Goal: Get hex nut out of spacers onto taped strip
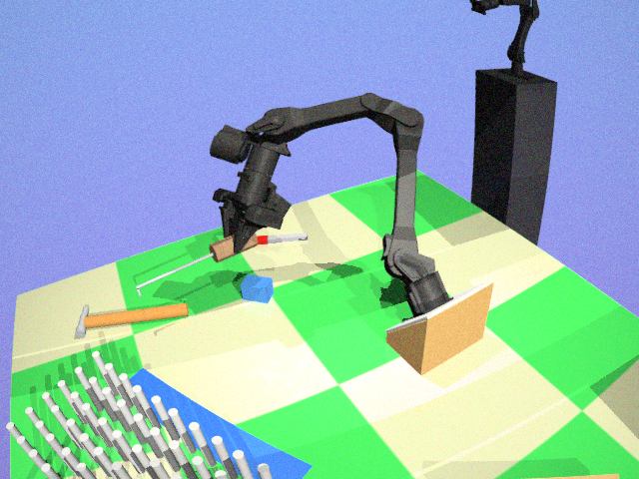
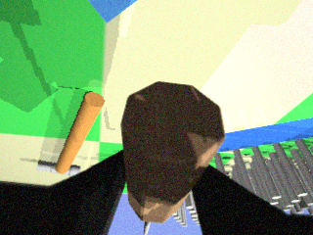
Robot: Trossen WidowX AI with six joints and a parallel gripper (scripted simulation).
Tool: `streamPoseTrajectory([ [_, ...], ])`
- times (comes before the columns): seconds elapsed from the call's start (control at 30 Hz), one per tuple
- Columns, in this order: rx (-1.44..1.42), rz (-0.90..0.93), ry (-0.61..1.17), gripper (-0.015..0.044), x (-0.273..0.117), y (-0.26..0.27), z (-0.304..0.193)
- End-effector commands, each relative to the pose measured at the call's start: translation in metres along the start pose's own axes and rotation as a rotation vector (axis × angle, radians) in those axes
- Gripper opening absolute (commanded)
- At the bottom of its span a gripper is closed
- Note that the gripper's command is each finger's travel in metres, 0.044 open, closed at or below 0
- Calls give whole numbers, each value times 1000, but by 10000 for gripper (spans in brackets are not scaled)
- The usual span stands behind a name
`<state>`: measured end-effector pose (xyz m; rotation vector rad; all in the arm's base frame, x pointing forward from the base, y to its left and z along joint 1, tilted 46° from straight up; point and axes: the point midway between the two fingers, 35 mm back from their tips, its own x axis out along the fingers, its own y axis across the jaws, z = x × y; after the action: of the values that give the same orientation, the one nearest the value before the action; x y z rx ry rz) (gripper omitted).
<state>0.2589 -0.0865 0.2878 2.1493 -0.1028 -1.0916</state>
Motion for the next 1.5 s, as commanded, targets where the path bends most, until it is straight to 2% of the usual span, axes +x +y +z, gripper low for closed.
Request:
streamPoseTrajectory([
  [0.0, -35, -30, -11, 0, 10, -15, -9],
  [0.9, -352, -105, -28, 0, 29, -118, -65],
  [1.07, -360, -106, -28, 0, 31, -121, -65],
  [1.47, -360, -119, -33, 0, 87, -115, -41],
])
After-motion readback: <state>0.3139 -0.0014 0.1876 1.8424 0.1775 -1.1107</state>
